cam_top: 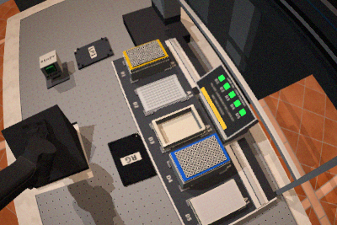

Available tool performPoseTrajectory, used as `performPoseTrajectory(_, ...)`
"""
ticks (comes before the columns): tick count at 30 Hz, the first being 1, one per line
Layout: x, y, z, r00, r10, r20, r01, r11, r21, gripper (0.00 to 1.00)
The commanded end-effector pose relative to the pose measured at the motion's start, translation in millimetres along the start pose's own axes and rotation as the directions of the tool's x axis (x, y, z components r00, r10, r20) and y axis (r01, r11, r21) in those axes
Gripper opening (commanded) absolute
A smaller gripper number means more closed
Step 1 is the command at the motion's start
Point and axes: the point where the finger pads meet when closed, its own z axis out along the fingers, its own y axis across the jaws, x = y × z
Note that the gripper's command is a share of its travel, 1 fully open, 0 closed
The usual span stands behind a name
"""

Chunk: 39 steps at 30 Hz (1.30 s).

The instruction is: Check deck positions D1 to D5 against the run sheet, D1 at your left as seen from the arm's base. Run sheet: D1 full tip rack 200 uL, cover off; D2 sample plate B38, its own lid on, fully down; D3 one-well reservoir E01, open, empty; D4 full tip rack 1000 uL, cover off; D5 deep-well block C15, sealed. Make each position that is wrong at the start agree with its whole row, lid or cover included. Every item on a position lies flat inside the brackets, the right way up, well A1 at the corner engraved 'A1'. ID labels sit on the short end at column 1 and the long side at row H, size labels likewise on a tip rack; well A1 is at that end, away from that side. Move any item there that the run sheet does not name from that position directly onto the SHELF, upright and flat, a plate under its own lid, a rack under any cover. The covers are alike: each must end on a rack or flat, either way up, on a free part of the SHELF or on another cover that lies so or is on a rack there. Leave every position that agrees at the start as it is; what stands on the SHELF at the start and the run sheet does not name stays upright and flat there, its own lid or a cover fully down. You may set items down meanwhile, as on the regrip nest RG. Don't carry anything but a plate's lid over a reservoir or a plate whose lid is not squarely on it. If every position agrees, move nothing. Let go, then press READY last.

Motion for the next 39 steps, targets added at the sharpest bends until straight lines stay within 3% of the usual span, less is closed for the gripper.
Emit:
performPoseTrajectory(1, -12.8, 2.4, -14.1, 0.999, 0.018, 0.029, -0.017, 0.999, -0.027, 0.0)
performPoseTrajectory(24, -12.5, 1.4, -14.0, 0.999, 0.018, 0.029, -0.017, 0.999, -0.027, 0.0)
performPoseTrajectory(26, -11.1, -8.3, -11.5, 0.999, 0.02, 0.033, -0.02, 1.0, -0.022, 0.0)
performPoseTrajectory(39, -7.5, 3.5, 3.6, 1.0, 0.002, 0.016, -0.002, 1.0, -0.014, 0.0)
